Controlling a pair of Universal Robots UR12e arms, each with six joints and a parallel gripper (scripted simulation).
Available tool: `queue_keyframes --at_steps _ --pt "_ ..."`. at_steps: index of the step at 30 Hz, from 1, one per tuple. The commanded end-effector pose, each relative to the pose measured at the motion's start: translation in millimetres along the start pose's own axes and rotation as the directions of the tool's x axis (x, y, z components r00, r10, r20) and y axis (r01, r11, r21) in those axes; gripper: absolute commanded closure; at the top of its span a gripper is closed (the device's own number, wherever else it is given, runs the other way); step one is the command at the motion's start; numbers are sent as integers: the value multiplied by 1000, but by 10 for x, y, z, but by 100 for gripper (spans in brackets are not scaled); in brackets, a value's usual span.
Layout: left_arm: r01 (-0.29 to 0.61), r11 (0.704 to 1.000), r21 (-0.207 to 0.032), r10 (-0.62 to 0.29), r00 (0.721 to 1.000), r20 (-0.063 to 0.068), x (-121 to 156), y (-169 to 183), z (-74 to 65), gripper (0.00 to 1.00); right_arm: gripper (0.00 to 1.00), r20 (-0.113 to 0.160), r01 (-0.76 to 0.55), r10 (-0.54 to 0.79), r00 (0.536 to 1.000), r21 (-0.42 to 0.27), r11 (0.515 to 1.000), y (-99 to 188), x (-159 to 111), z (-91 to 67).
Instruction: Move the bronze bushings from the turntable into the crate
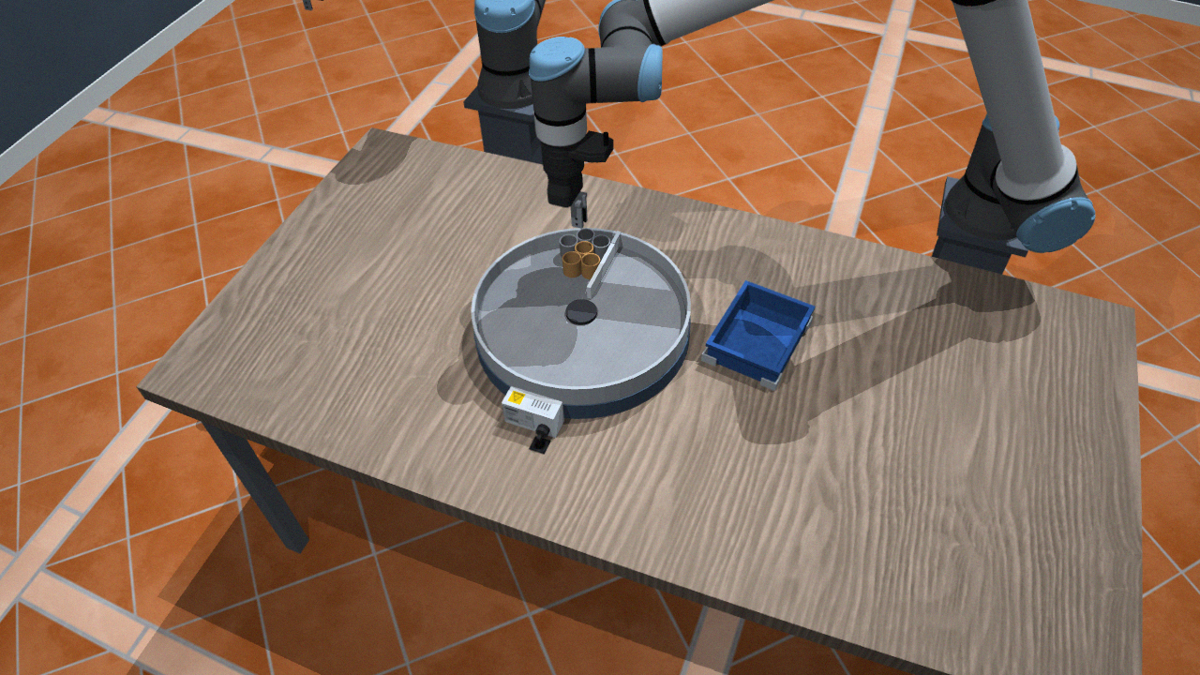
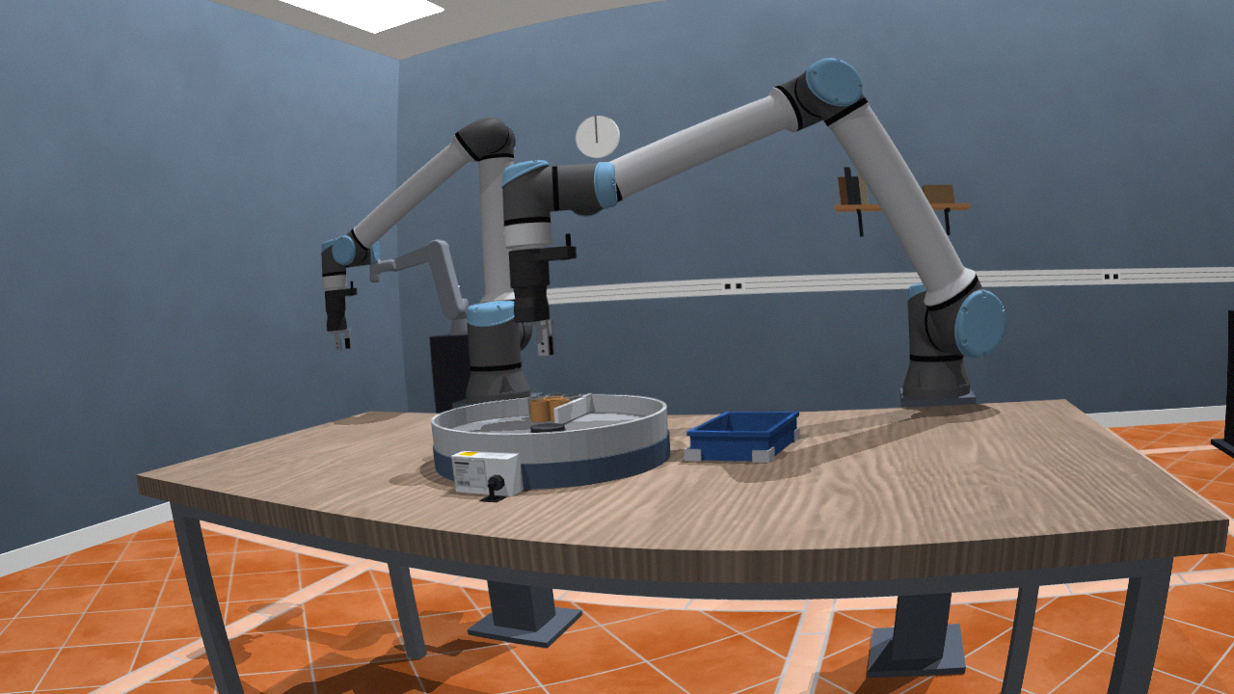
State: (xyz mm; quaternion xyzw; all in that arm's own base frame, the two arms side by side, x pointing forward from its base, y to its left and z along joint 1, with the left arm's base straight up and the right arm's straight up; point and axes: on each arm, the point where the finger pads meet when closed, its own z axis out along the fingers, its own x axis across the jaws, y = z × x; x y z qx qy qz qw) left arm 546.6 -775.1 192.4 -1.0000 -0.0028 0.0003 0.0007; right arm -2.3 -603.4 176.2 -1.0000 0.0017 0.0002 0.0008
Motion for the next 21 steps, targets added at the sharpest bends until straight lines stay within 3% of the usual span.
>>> queue_keyframes --at_steps 1,3,21 --pt "0 1000 -3 0 1000 -2 262 139 484 64 0 0 0 0 1000 -2 1000 7 2 -9" --pt "0 1000 -3 0 1000 -2 294 153 551 64 0 0 0 0 1000 -2 1000 7 2 -9" --pt "0 1000 -3 0 1000 -2 294 153 551 64 0 0 0 0 1000 -2 1000 7 2 -9"
